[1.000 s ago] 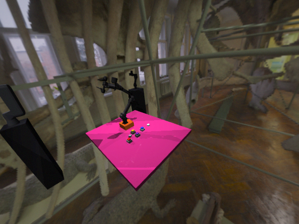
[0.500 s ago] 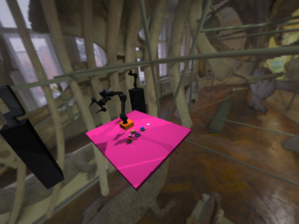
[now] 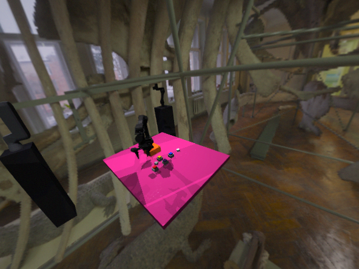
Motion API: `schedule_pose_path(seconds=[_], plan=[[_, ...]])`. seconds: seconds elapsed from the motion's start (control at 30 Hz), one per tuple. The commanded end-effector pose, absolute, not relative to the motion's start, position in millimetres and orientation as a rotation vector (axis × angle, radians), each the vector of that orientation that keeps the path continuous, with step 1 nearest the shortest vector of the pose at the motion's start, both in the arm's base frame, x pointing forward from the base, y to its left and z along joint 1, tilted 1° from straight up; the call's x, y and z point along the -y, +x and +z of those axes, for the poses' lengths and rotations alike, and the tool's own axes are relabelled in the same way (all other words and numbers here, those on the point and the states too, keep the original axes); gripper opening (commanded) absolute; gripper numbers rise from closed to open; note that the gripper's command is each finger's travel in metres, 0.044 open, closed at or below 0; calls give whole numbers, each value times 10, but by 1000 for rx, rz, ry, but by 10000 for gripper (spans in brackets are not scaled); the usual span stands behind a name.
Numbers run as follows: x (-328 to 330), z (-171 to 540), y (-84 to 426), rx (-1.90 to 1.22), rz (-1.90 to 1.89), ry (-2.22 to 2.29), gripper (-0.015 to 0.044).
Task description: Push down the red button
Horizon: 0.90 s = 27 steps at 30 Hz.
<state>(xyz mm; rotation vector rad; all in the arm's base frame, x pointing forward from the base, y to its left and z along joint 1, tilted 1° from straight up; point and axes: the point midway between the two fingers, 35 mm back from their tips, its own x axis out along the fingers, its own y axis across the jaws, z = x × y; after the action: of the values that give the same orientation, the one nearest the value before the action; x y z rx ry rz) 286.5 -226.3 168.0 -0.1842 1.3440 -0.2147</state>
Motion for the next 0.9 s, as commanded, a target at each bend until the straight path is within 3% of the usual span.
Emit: schedule_pose_path(seconds=[0.0,0.2,0.4,0.67,0.87], plan=[[1691,1214,3004,-1483,-31,-77,400],[1526,1100,3024,-1526,15,-49,400],[1539,508,3051,-1527,15,-49,242],[1539,483,3049,-1527,15,-49,32],[1539,483,3049,-1527,15,-49,20]])
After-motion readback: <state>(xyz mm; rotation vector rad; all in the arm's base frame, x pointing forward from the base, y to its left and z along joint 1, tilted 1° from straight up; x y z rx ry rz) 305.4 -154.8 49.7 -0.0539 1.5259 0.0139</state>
